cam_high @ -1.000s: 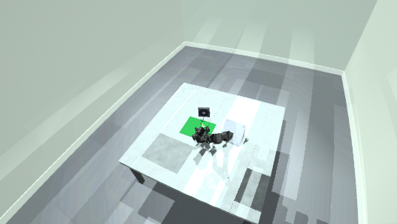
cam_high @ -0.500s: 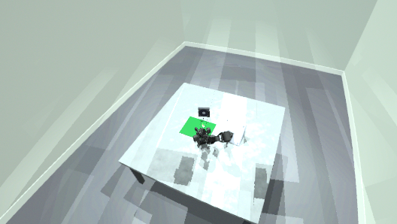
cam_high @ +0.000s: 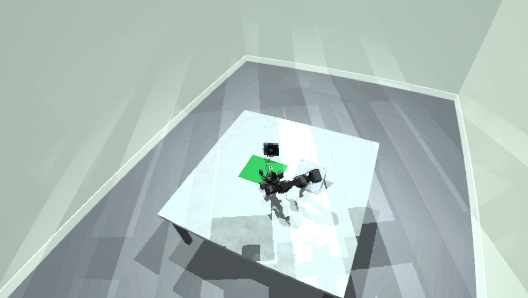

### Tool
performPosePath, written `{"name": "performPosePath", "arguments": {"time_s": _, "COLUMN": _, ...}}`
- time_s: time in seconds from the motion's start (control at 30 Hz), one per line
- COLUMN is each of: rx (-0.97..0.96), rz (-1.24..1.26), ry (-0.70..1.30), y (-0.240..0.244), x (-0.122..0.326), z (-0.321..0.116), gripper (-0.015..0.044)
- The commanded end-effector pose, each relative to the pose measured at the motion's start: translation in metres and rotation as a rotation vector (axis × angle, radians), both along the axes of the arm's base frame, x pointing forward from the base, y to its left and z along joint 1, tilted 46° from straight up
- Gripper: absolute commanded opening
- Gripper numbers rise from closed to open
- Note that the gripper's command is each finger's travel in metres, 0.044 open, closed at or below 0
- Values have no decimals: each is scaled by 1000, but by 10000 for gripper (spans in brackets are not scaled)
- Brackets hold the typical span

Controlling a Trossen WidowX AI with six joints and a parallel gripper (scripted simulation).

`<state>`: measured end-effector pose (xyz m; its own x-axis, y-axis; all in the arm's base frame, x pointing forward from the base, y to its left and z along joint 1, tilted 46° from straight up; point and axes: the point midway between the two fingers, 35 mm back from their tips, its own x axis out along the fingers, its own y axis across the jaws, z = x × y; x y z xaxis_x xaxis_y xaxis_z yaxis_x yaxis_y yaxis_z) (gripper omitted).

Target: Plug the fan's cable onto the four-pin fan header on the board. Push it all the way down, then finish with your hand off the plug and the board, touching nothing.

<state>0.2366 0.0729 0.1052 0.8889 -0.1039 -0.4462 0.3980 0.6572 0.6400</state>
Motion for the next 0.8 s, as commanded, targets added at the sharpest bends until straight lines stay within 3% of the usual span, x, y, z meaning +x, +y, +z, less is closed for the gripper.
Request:
{"name": "performPosePath", "arguments": {"time_s": 0.0, "rx": 12, "rz": -4, "ry": -14, "y": -4, "x": -8, "z": 10, "gripper": 140}}
{"name": "performPosePath", "arguments": {"time_s": 0.23, "rx": 11, "rz": -3, "ry": -16, "y": -13, "x": -25, "z": 18, "gripper": 140}}
{"name": "performPosePath", "arguments": {"time_s": 0.6, "rx": -142, "rz": 88, "ry": 179, "y": -15, "x": -20, "z": 8, "gripper": 429}}
{"name": "performPosePath", "arguments": {"time_s": 0.77, "rx": -201, "rz": 141, "ry": 284, "y": -17, "x": -19, "z": 3, "gripper": 440}}
